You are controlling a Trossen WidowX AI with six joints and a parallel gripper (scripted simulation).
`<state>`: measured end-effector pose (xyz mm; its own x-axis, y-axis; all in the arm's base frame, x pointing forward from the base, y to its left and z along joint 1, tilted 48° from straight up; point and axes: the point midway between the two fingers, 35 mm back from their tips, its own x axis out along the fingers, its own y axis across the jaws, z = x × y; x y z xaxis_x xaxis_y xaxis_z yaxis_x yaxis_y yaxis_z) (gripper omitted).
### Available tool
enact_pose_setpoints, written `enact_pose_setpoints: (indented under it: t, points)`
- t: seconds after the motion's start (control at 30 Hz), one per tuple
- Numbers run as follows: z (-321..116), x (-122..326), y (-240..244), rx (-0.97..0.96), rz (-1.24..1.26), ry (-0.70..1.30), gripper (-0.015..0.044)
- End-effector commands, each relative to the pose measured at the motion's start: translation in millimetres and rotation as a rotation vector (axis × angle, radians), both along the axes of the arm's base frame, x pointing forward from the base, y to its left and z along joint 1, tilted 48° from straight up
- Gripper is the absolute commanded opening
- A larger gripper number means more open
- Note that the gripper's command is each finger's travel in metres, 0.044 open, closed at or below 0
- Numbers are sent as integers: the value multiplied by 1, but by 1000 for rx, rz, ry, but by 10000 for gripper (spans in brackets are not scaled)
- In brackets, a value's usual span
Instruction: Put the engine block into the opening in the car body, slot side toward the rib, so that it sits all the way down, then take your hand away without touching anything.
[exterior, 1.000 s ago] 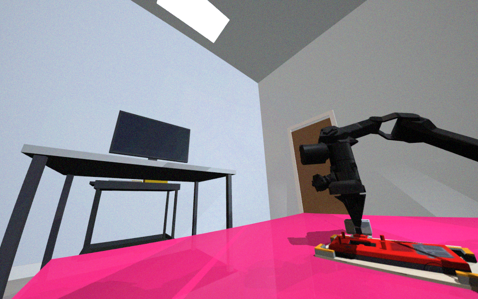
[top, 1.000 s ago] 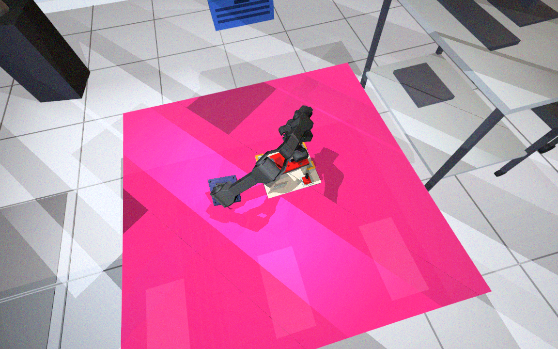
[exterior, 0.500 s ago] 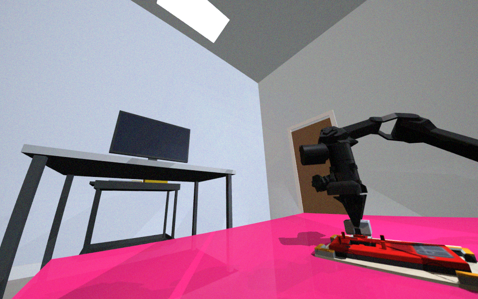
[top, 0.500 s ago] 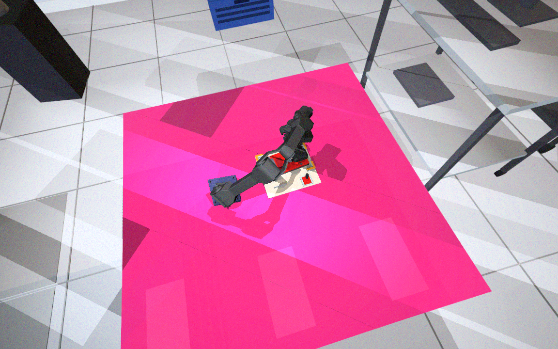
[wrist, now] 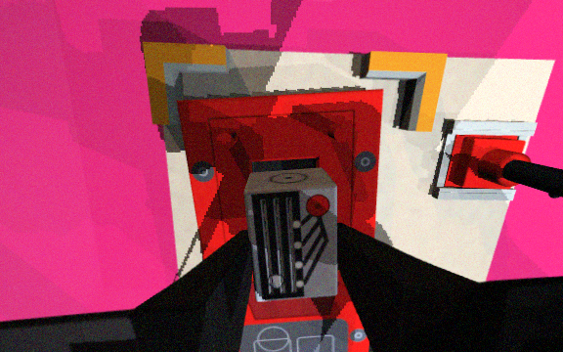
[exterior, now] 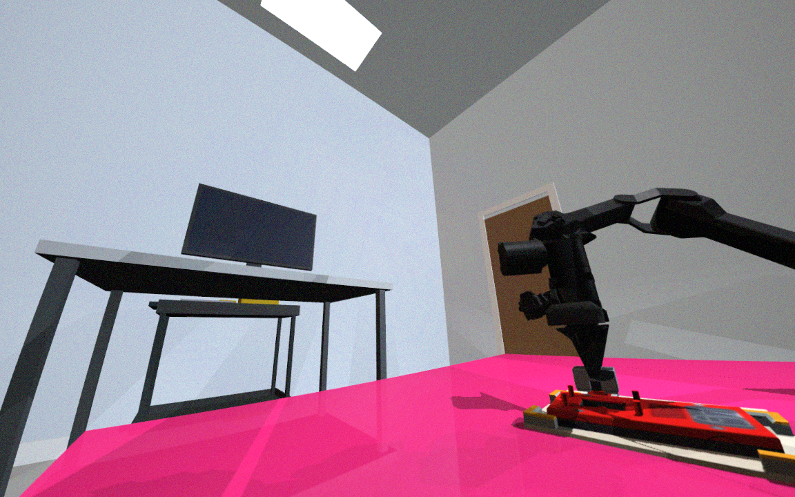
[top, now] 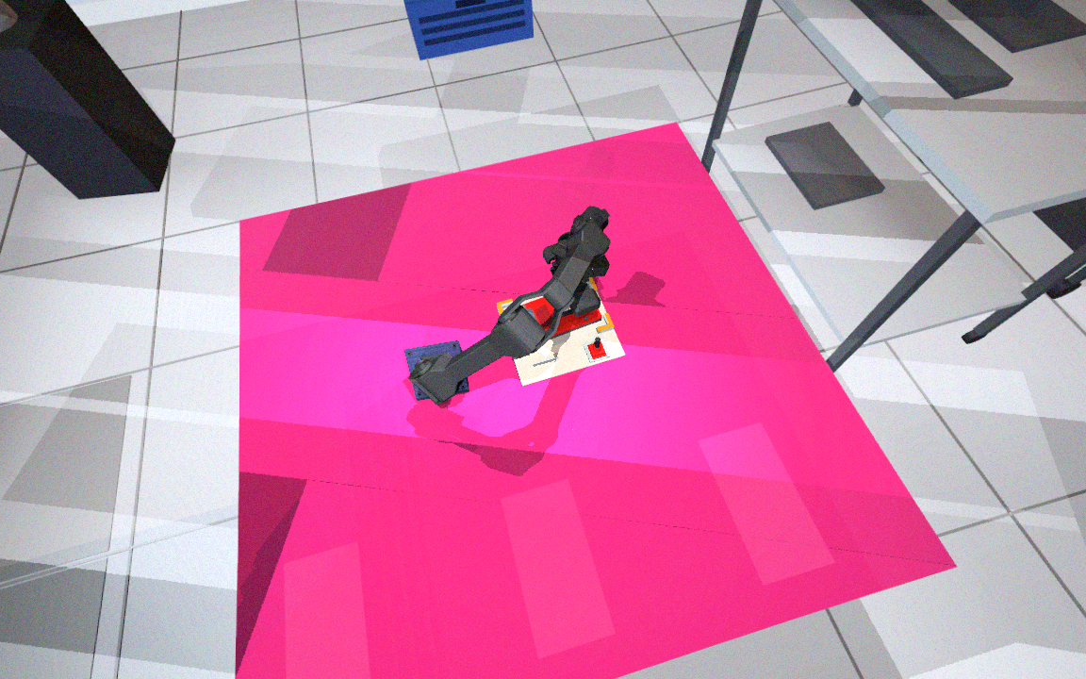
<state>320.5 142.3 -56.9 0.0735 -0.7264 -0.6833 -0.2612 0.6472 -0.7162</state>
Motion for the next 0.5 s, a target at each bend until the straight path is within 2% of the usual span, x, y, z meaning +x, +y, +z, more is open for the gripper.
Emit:
enact_pose_setpoints:
  t: [0.0, 0.47]
  points:
    - [1, 1, 0, 0, -1, -12, 159]
    - [0, 1, -1, 0, -5, -17, 159]
